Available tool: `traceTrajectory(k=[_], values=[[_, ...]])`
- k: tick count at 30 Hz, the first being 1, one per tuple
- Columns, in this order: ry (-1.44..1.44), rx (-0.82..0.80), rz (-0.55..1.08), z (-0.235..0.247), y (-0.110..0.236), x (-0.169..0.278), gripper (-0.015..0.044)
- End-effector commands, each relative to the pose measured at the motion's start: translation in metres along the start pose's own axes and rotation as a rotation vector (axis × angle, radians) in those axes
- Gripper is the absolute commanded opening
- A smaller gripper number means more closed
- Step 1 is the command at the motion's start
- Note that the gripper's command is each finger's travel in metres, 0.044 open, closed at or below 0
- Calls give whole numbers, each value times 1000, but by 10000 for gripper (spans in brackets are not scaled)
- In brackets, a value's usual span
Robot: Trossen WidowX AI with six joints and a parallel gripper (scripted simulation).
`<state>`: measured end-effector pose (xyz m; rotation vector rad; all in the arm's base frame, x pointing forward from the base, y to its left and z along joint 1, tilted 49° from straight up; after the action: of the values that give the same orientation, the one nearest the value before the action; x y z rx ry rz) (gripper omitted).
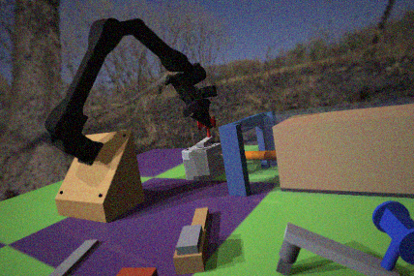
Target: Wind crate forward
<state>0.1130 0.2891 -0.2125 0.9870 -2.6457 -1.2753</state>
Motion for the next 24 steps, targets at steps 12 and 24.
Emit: traceTrajectory(k=[12, 24], values=[[23, -3, 25, -8, 13, 31, 0], [25, -3, 27, -17, 21, 47, 0]])
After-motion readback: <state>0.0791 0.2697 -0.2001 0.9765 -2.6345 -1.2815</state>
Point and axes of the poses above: the point midway between the two fingers, 35 mm back from their tips, its own y axis back along the fingers, its own z axis across the jaws, x = y × z, the point moved 2 cm from there along y, back along the fingers, and after that the axes turned 10 degrees about -y, right-handed, at the moved point
